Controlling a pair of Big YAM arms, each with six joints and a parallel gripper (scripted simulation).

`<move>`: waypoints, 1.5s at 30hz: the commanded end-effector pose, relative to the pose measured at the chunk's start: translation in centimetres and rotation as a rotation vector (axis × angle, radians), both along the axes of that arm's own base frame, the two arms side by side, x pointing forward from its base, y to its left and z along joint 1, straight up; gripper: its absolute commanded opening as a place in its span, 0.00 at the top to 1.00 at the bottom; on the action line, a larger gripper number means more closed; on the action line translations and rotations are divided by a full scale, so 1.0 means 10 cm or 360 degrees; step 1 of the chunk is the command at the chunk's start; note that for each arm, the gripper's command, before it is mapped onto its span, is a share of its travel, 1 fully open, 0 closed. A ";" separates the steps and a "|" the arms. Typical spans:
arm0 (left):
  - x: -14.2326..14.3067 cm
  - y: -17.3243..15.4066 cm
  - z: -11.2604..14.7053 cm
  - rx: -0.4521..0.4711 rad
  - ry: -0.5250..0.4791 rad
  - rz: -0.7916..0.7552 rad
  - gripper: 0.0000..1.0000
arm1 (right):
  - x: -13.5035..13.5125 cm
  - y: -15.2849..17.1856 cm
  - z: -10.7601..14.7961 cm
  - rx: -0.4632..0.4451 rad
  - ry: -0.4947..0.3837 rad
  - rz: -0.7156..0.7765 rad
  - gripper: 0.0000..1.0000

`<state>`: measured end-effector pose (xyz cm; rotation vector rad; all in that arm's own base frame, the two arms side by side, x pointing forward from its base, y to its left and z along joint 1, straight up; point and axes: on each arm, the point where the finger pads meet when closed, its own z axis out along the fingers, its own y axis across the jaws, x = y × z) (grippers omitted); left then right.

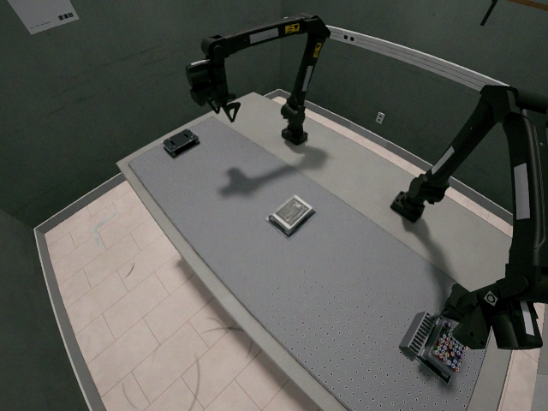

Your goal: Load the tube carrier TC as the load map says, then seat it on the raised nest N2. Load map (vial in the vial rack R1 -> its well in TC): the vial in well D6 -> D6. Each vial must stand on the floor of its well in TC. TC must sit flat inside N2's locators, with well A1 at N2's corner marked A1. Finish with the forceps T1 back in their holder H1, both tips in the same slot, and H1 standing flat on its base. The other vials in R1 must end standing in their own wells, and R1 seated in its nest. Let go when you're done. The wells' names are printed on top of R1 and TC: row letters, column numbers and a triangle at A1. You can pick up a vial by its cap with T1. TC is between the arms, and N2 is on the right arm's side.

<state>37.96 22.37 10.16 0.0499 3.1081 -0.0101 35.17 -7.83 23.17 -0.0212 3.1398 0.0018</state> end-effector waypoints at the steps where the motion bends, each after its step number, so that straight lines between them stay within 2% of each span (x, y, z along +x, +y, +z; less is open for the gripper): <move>1: 0.07 -0.01 -0.06 0.0005 -0.0001 -0.0005 0.93 | 0.07 -0.02 0.12 -0.0014 -0.0053 -0.0014 0.00; 19: 0.03 -0.02 -0.13 -0.0004 0.0013 -0.0005 0.93 | 0.07 -0.02 0.12 -0.0014 -0.0053 -0.0014 0.00; 22: 0.04 -0.02 -0.13 -0.0002 0.0009 -0.0005 0.93 | 0.07 -0.02 0.12 -0.0014 -0.0053 -0.0014 0.00; 23: 0.13 0.03 -0.05 0.0019 -0.0025 -0.0005 0.93 | 0.07 -0.02 0.12 -0.0014 -0.0053 -0.0014 0.00; 31: 0.04 -0.02 -0.16 -0.0003 0.0012 -0.0005 0.93 | 0.07 -0.02 0.12 -0.0014 -0.0053 -0.0014 0.00; 40: 0.09 0.01 -0.12 0.0009 -0.0009 -0.0005 0.93 | 0.07 -0.02 0.12 -0.0014 -0.0053 -0.0014 0.00; 45: 0.04 -0.02 -0.19 0.0000 0.0007 -0.0005 0.93 | 0.07 -0.02 0.12 -0.0014 -0.0053 -0.0014 0.00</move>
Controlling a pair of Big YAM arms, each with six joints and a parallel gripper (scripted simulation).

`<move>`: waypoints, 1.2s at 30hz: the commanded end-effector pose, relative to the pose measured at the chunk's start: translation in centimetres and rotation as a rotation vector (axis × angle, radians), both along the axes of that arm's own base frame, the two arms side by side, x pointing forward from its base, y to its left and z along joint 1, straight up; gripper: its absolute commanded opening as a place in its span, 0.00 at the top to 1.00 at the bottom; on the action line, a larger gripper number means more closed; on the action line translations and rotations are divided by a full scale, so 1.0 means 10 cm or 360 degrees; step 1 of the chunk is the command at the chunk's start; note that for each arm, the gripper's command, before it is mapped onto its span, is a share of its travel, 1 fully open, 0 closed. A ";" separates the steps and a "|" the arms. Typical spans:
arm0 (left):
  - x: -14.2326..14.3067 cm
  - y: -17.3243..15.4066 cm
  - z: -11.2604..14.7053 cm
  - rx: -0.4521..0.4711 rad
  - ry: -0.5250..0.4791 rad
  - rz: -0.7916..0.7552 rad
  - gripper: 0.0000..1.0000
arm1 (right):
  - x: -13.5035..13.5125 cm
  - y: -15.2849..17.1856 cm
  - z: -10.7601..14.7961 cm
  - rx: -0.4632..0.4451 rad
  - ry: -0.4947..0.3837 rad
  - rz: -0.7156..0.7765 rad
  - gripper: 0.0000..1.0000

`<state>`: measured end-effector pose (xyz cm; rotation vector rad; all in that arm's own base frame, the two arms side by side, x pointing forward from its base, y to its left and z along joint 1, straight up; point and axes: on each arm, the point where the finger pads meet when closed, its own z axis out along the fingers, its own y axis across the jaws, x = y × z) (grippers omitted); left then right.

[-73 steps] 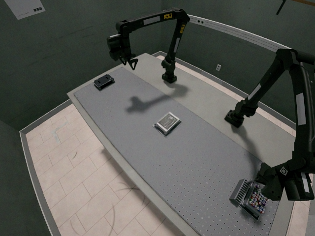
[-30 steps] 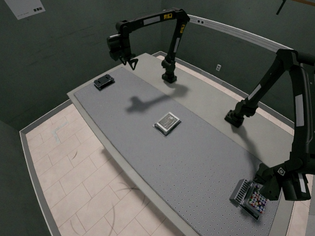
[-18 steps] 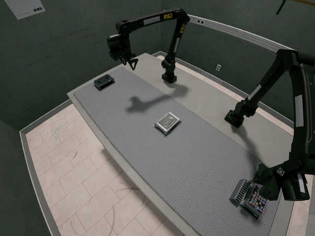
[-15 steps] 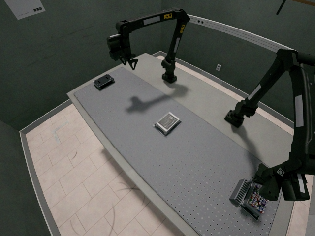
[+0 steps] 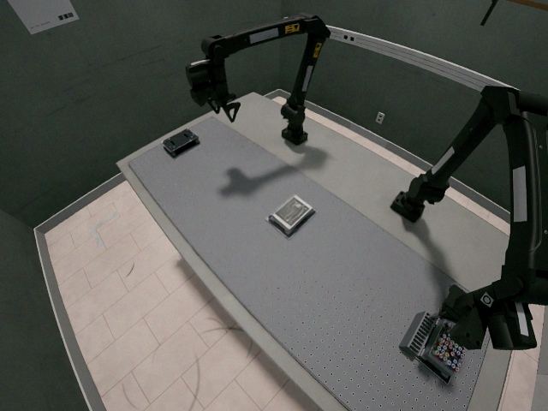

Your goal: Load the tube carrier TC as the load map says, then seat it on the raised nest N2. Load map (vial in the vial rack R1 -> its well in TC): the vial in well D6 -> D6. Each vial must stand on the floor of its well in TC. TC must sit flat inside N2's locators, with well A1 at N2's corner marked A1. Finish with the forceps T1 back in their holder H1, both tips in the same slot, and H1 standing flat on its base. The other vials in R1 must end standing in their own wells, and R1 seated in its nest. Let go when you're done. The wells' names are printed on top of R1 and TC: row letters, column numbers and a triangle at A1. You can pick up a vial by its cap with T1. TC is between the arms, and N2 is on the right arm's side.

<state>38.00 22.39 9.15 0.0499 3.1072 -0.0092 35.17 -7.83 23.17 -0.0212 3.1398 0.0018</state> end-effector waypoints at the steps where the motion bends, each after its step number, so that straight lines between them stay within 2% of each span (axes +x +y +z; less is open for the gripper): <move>1: 0.04 -0.02 -0.09 -0.0001 0.0009 -0.0005 0.93 | 0.07 -0.02 0.12 -0.0014 -0.0053 -0.0014 0.00; 24: 0.05 -0.02 -0.14 0.0001 0.0005 -0.0005 0.93 | 0.07 -0.02 0.12 -0.0014 -0.0053 -0.0014 0.00; 25: 0.15 0.04 0.08 0.0022 -0.0031 -0.0005 0.93 | 0.07 -0.02 0.12 -0.0014 -0.0053 -0.0014 0.00; 36: 0.10 0.05 0.06 0.0025 -0.0038 -0.0001 0.93 | 0.07 -0.02 0.12 -0.0014 -0.0053 -0.0014 0.00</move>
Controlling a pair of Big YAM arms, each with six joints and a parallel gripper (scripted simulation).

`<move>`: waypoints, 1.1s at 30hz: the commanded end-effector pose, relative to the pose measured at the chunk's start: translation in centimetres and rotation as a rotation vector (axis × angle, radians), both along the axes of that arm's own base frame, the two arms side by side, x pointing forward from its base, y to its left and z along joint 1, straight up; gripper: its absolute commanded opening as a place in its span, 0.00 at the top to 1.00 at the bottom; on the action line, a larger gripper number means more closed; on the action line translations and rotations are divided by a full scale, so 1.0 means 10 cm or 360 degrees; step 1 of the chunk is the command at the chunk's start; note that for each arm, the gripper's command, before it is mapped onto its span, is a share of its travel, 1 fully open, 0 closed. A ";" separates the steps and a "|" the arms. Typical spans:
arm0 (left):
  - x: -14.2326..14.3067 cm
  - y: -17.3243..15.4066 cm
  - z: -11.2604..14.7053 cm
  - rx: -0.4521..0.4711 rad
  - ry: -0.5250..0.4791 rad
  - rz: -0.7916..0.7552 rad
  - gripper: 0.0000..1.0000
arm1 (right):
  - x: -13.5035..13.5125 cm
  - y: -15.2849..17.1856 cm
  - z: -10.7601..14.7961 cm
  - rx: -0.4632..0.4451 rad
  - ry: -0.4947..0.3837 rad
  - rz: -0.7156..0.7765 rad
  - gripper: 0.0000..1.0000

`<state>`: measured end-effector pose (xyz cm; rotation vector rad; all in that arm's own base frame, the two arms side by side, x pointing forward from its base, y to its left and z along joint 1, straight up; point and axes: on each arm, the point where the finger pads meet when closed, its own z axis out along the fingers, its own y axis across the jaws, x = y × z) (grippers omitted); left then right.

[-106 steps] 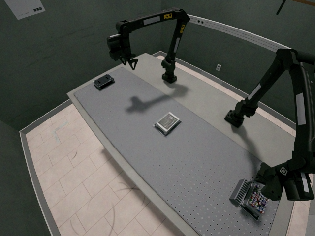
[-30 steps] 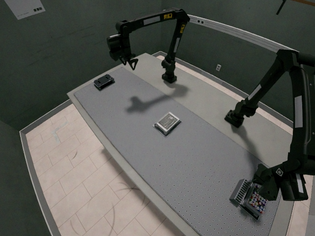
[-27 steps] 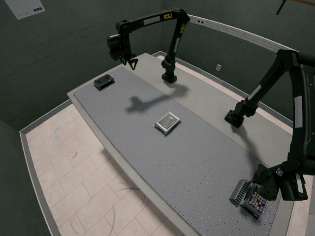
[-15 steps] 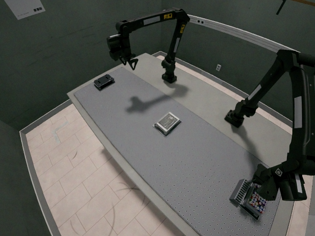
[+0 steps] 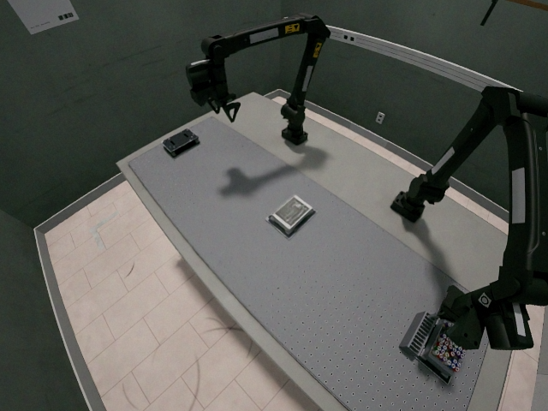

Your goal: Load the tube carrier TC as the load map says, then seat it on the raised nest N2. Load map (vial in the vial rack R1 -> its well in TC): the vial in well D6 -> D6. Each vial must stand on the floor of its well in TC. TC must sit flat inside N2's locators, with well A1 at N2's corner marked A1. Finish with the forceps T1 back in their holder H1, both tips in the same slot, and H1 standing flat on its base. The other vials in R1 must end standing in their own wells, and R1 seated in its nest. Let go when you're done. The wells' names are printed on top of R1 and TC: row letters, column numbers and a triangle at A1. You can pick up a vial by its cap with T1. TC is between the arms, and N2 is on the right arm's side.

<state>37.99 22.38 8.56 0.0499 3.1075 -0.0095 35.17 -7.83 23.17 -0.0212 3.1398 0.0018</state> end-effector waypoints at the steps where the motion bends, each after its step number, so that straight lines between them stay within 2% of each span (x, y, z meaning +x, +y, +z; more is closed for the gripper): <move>1: 0.10 0.05 0.12 0.0025 -0.0039 -0.0001 0.93 | 0.07 -0.02 0.12 -0.0014 -0.0053 -0.0014 0.00; 17: 0.10 0.05 0.12 0.0025 -0.0039 -0.0001 0.76 | 0.07 -0.02 0.12 -0.0014 -0.0053 -0.0014 0.00; 23: 0.10 0.05 0.12 0.0025 -0.0039 -0.0001 0.76 | 0.07 -0.02 0.12 -0.0014 -0.0053 -0.0014 0.00; 24: 0.19 0.07 0.26 0.0043 -0.0066 -0.0005 0.76 | 0.07 -0.02 0.12 -0.0014 -0.0053 -0.0014 0.00; 33: 0.19 0.07 0.44 0.0055 -0.0086 -0.0005 0.76 | 0.07 -0.02 0.12 -0.0014 -0.0053 -0.0014 0.00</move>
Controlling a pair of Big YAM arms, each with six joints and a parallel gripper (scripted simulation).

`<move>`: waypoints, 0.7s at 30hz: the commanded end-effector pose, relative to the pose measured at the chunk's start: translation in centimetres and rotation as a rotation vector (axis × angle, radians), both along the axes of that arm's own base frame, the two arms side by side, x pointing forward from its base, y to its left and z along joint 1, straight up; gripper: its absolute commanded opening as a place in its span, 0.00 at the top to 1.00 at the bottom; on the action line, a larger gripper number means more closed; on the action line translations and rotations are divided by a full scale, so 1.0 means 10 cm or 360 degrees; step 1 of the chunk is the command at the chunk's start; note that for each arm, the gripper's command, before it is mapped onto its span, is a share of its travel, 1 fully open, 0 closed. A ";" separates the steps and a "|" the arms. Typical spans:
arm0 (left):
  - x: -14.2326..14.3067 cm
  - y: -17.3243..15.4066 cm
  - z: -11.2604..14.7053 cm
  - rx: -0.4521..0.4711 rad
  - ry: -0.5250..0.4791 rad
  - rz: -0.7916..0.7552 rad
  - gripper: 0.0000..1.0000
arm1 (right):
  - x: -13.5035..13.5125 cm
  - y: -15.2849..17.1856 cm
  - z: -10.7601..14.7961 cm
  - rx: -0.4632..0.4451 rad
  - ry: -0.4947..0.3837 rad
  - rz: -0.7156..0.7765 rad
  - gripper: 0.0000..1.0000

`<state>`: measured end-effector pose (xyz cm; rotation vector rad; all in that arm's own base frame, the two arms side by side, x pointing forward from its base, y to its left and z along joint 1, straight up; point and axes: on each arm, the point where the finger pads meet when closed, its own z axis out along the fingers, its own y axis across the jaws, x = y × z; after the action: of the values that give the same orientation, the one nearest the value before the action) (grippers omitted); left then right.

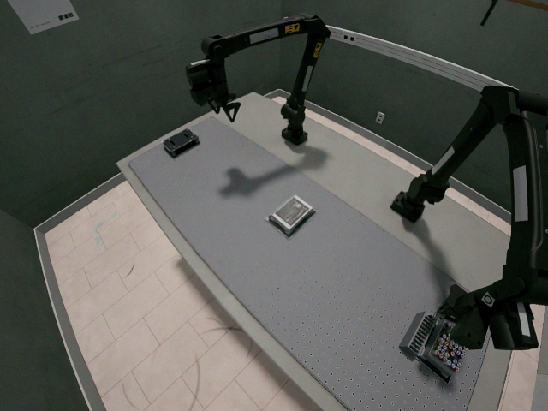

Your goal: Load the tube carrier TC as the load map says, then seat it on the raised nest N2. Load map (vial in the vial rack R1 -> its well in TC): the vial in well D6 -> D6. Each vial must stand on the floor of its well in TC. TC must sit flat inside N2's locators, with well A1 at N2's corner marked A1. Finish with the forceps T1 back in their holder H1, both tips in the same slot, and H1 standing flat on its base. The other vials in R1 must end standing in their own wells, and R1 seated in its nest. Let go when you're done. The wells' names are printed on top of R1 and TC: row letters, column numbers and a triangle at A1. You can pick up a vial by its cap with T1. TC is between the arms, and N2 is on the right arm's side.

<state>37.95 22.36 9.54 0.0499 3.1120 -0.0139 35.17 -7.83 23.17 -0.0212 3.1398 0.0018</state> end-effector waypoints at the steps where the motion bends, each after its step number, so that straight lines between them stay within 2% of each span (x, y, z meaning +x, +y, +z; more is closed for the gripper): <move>1: 0.19 0.07 0.36 0.0059 -0.0093 -0.0005 0.76 | 0.07 -0.02 0.12 -0.0014 -0.0053 -0.0014 0.00; 10: 0.19 0.06 0.46 0.0056 -0.0088 -0.0005 0.76 | 0.07 -0.02 0.12 -0.0014 -0.0053 -0.0014 0.00; 11: 0.05 -0.01 0.31 0.0020 -0.0027 -0.0005 0.76 | 0.07 -0.02 0.12 -0.0014 -0.0053 -0.0014 0.00; 13: 0.18 0.06 0.53 0.0060 -0.0095 -0.0005 0.76 | 0.07 -0.02 0.12 -0.0014 -0.0053 -0.0014 0.00; 21: 0.18 0.06 0.67 0.0060 -0.0095 -0.0005 0.76 | 0.07 -0.02 0.12 -0.0014 -0.0053 -0.0014 0.00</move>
<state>37.97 22.37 12.81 0.0499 3.1095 -0.0115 35.17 -7.83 23.17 -0.0212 3.1398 0.0018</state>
